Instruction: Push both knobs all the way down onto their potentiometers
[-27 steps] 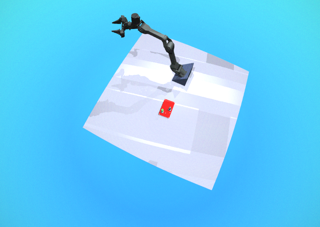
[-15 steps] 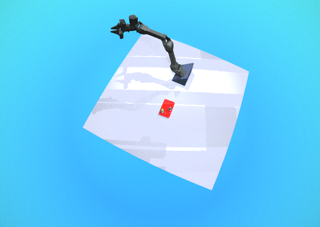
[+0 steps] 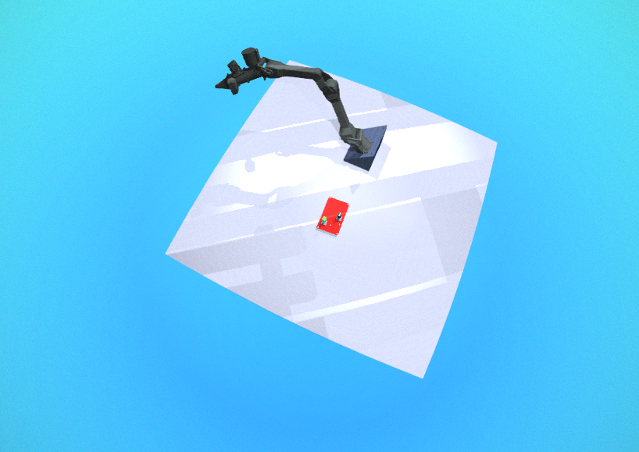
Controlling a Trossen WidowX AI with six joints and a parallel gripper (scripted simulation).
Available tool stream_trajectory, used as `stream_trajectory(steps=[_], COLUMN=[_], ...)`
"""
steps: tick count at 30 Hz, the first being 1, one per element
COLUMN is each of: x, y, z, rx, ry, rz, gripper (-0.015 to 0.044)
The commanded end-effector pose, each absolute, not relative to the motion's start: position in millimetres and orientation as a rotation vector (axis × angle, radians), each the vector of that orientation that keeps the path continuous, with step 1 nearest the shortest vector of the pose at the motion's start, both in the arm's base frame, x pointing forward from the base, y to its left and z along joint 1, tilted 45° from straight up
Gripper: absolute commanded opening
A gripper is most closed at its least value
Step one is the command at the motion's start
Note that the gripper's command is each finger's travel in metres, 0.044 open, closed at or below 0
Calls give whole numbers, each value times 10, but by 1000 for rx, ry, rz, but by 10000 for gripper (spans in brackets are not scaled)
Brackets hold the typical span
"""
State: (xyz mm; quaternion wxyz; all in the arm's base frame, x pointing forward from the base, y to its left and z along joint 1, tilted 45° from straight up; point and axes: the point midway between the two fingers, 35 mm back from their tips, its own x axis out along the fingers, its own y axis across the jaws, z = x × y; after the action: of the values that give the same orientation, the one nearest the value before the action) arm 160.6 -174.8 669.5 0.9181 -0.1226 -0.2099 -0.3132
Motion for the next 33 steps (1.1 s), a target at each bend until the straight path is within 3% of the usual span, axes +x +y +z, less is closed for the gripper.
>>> stream_trajectory(steps=[1,17,33], x=[1940,3132,4183], y=[-2062,-2349,-1736], z=[6378,5120,3421], rx=[-82,365,660], ry=[-362,-53,410], rz=[-621,-559,-593], gripper=[0,0,0])
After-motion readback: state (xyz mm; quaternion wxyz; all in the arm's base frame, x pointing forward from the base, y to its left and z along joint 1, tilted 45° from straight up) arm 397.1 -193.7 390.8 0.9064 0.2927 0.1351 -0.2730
